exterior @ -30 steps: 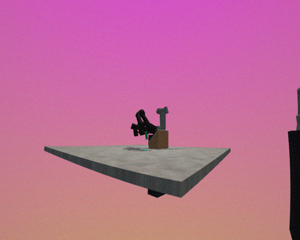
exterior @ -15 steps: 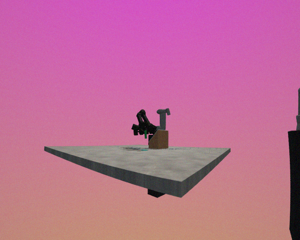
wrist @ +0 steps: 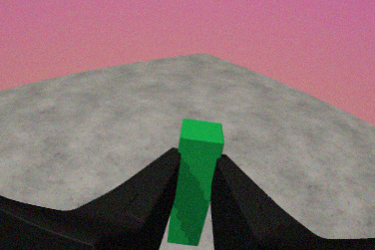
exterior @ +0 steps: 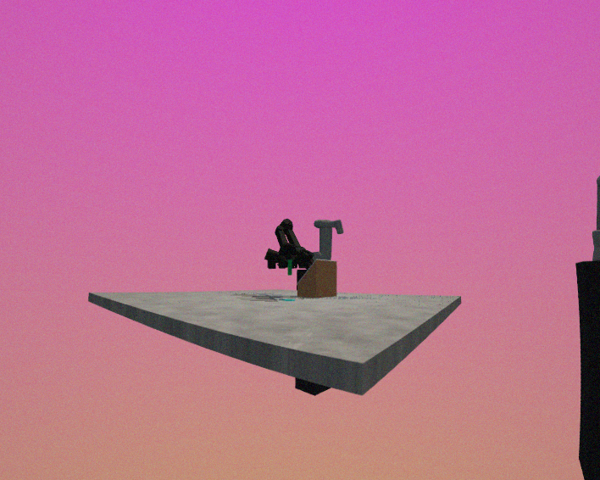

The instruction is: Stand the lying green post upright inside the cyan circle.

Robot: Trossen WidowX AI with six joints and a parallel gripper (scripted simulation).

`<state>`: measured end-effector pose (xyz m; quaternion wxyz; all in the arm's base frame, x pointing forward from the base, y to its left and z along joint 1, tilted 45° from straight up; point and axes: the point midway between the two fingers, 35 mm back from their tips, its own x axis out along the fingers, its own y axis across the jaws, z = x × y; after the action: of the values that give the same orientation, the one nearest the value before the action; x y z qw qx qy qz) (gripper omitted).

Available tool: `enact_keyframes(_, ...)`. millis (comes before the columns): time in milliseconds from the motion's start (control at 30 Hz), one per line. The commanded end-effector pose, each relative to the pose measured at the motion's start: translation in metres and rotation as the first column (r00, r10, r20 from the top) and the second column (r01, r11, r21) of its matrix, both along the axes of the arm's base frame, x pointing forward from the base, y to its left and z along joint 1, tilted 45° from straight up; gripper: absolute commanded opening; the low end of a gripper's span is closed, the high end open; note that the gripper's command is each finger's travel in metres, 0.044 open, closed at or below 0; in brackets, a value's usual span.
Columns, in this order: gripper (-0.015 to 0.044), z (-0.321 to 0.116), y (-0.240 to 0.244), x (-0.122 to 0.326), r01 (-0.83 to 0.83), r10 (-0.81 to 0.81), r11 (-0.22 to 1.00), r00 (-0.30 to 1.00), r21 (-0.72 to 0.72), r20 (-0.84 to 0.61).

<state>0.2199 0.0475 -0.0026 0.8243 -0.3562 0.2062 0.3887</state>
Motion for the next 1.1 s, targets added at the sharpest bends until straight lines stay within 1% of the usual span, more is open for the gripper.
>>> enact_keyframes(0, 0.0023, 0.004, 0.0, -0.001, -0.012, 0.012, 1.0, 0.999, -0.003, 0.043)
enact_keyframes(633, 0.0023, 0.004, -0.001, -0.001, -0.013, 0.013, 1.0, 0.999, -0.003, 0.044)
enact_keyframes(1067, 0.0023, -0.011, -0.018, 0.004, -0.018, 0.018, 1.0, 0.999, -0.017, 0.029)
